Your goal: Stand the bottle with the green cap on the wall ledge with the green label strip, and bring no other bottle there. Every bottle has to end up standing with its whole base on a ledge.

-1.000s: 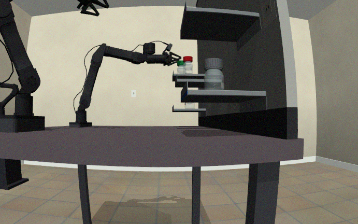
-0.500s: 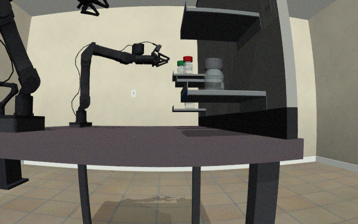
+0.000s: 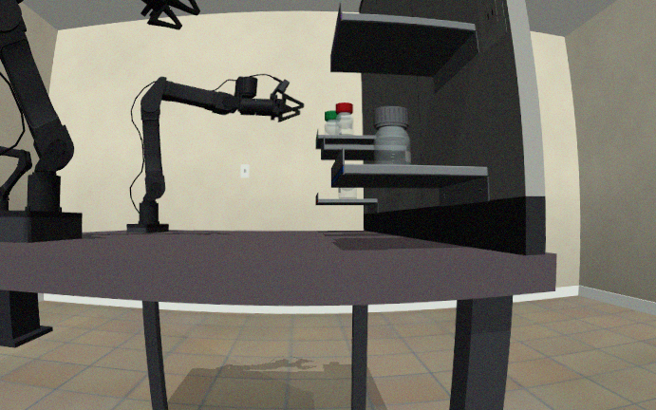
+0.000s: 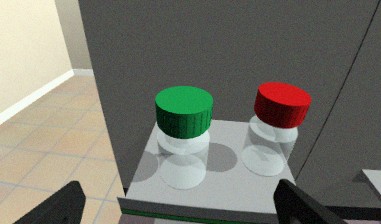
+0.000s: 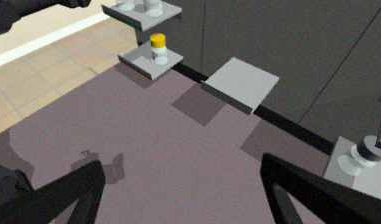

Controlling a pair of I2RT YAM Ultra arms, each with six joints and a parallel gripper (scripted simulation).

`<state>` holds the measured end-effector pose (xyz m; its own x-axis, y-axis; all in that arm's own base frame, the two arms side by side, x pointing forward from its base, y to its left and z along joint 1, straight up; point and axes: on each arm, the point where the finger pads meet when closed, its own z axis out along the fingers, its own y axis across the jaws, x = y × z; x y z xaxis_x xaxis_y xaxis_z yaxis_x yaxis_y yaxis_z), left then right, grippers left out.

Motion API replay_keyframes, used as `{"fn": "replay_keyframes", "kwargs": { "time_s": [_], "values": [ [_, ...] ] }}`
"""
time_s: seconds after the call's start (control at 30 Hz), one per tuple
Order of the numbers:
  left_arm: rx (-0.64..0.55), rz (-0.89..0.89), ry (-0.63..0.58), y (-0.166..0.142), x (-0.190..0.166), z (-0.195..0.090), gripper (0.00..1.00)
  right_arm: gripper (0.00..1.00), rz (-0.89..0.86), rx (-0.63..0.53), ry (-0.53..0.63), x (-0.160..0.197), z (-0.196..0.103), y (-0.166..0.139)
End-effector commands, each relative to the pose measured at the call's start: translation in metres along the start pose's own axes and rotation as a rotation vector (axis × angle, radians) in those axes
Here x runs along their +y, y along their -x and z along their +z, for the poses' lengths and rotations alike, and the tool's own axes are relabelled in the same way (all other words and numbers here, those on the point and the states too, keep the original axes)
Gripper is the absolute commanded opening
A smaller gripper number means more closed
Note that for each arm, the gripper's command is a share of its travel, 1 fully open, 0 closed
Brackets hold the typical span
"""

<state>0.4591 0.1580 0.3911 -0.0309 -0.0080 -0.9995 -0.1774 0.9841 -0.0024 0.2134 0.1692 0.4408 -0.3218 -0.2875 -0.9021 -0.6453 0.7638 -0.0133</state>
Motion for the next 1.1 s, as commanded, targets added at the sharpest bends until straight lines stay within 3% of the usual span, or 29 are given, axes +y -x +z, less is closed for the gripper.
{"fn": "replay_keyframes", "kwargs": {
  "time_s": [0.0,0.17,0.3,1.07],
  "values": [
    [0.065,0.033,0.029,0.009,0.005,-0.021,1.0,0.89,0.006,0.013,-0.01,-0.001,-0.002,-0.002],
    [0.116,0.044,0.041,0.009,0.005,-0.032,1.0,0.89,0.006,0.013,-0.01,-0.001,-0.002,-0.002],
    [0.089,0.043,0.043,0.019,0.005,-0.034,1.0,0.89,0.006,0.013,-0.01,-0.001,-0.002,-0.002],
    [0.109,0.039,0.028,0.009,0.002,-0.03,1.0,0.89,0.006,0.013,-0.01,-0.001,-0.002,-0.002]
  ]
}}
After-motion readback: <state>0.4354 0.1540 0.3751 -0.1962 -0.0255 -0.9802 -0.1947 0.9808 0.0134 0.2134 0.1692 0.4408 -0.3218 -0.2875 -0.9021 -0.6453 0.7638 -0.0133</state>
